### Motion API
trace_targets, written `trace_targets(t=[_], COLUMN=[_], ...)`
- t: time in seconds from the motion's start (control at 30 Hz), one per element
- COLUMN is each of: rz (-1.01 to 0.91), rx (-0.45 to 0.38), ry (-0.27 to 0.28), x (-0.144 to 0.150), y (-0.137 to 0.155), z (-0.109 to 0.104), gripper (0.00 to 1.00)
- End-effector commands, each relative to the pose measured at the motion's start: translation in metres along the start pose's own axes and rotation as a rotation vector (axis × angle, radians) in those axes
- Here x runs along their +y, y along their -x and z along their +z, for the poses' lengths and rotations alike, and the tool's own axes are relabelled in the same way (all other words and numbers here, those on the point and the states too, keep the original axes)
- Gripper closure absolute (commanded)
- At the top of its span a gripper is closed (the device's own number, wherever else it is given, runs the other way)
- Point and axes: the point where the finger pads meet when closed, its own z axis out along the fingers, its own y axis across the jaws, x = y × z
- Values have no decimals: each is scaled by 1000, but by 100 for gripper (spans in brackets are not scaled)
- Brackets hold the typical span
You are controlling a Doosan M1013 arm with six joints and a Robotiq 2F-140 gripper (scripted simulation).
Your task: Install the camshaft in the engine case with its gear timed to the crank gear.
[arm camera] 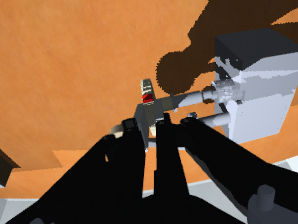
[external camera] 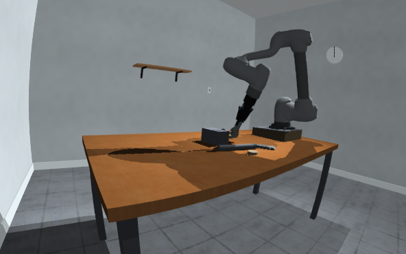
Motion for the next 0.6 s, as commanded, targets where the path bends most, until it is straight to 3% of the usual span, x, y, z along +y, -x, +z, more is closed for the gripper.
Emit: trace_targets(t=[0.0,0.57], rz=[2,2], rx=[-1,-1], ry=[-8,-8], x=[2,5], y=[1,1], z=[1,1], gripper=[95,95])
